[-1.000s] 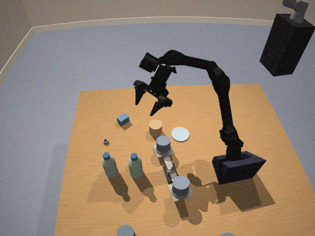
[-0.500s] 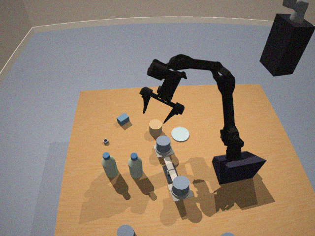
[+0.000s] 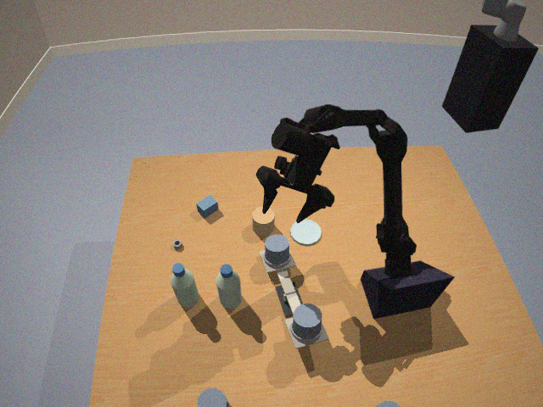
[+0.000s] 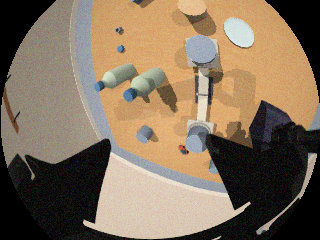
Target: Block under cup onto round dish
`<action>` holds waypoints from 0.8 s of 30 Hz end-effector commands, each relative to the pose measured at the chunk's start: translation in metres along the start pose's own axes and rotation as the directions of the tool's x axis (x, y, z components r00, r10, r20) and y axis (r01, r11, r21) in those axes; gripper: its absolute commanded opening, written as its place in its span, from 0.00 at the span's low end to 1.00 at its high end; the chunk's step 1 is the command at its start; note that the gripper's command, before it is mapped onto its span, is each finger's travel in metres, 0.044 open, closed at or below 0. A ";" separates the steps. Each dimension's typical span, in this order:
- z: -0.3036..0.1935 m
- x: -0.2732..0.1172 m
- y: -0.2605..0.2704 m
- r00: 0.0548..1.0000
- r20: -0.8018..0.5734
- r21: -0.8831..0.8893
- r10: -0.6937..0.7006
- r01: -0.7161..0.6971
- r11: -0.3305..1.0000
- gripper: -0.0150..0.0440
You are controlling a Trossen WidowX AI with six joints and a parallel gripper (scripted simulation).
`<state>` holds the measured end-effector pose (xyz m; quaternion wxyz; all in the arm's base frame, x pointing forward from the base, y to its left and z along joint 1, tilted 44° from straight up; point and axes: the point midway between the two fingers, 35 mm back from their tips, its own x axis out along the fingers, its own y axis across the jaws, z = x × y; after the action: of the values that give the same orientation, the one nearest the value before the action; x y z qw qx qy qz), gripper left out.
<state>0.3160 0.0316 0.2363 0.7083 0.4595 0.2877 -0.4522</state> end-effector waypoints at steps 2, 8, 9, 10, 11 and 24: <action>-0.013 -0.001 -0.017 0.999 0.031 -0.195 0.008 -0.001 0.981 1.00; -0.025 -0.001 -0.036 0.998 0.062 -0.389 0.015 0.010 0.921 1.00; -0.027 -0.001 -0.039 0.998 0.068 -0.419 0.017 0.013 0.908 1.00; -0.029 0.000 -0.042 0.997 0.073 -0.450 0.019 0.016 0.893 1.00; -0.030 0.000 -0.045 0.997 0.078 -0.480 0.022 0.018 0.877 1.00; -0.048 0.003 -0.084 0.987 0.145 -0.804 0.076 0.073 0.590 1.00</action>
<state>0.2522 0.0592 0.1875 0.8484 0.1109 0.3958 -0.3335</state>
